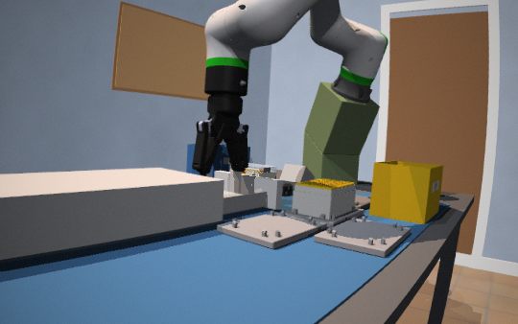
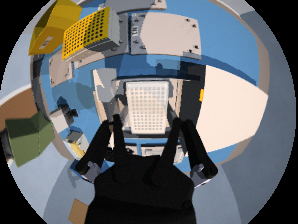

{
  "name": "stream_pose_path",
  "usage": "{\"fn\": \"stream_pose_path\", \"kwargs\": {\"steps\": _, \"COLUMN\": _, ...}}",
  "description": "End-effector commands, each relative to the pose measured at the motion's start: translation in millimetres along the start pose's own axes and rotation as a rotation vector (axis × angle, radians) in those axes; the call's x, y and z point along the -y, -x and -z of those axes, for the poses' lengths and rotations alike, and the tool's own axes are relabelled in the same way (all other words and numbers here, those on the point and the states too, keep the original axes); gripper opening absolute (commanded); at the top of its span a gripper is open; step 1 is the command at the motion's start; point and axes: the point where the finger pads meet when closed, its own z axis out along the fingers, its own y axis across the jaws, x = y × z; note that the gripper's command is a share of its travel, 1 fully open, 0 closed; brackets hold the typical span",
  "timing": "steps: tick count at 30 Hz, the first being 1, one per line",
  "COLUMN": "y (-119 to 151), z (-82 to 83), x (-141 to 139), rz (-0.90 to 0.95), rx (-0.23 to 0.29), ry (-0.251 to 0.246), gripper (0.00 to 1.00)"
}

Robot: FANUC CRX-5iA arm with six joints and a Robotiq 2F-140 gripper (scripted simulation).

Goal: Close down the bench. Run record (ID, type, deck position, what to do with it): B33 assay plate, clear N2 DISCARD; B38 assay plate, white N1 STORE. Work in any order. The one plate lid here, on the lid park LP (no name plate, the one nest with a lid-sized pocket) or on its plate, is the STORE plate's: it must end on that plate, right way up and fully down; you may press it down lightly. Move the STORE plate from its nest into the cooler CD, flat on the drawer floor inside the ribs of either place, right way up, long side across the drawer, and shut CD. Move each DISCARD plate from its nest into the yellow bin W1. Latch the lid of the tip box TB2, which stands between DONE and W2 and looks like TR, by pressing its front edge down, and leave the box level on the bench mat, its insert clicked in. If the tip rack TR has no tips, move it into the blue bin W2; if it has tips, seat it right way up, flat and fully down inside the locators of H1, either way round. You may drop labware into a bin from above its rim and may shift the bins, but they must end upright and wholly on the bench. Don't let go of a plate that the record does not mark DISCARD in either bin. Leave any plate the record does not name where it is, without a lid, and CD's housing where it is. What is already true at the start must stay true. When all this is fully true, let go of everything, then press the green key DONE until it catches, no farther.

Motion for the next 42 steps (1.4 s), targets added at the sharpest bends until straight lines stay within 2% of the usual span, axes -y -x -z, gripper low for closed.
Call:
{"fn": "stream_pose_path", "kwargs": {"steps": 1, "y": 0.0, "z": -0.5, "x": 0.6, "rz": 0.000, "rx": 0.000, "ry": -0.001, "gripper": 0.00}}
{"fn": "stream_pose_path", "kwargs": {"steps": 36, "y": 0.0, "z": -0.5, "x": 0.7, "rz": 0.000, "rx": 0.000, "ry": -0.001, "gripper": 0.00}}
{"fn": "stream_pose_path", "kwargs": {"steps": 37, "y": 0.0, "z": -0.5, "x": 0.7, "rz": 0.000, "rx": 0.000, "ry": -0.001, "gripper": 0.66}}
{"fn": "stream_pose_path", "kwargs": {"steps": 42, "y": 0.0, "z": -0.5, "x": 0.7, "rz": 0.000, "rx": 0.000, "ry": -0.001, "gripper": 0.66}}
